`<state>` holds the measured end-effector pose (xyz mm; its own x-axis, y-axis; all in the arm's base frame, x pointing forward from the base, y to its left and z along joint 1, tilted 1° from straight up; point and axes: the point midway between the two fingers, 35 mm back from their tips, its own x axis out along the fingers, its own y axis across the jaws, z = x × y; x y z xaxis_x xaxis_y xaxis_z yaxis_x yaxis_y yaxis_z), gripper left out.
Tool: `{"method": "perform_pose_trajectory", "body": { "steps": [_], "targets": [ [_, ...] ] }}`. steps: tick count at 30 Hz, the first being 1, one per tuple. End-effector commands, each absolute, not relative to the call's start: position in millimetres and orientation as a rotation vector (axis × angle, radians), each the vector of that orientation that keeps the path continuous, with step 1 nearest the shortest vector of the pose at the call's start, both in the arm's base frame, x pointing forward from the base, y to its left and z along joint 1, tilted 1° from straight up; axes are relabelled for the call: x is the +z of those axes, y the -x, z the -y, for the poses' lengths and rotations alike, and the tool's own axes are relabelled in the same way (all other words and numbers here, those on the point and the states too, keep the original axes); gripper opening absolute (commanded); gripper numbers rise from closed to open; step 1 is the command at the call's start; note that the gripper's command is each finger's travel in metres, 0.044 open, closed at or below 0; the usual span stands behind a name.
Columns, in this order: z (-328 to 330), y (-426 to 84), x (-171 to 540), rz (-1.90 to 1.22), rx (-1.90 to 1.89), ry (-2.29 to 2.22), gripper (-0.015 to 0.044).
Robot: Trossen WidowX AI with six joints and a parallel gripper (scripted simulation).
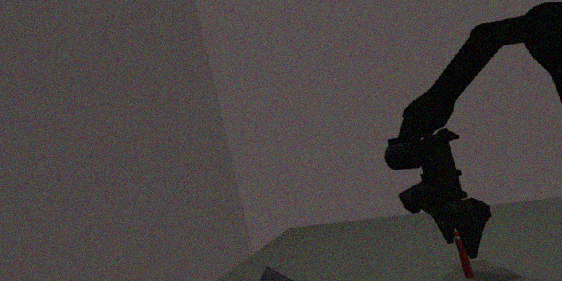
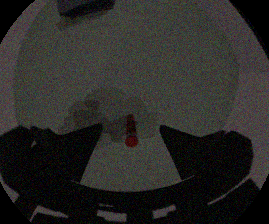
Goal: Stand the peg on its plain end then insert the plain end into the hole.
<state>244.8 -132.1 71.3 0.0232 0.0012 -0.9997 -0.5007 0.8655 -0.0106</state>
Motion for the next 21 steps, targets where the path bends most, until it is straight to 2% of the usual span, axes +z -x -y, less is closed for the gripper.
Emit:
{"method": "perform_pose_trajectory", "body": {
  "steps": [1,5,20,21],
  "targets": [
    [132.0,-243.7,64.1,-1.513,0.400,0.410,0.0440],
    [131.8,-243.4,60.2,-1.513,0.400,0.410,0.0440],
    [131.6,-244.0,63.8,-1.510,0.407,0.413,0.0046],
    [131.6,-244.0,63.8,-1.510,0.407,0.413,0.0040]
  ]
}}
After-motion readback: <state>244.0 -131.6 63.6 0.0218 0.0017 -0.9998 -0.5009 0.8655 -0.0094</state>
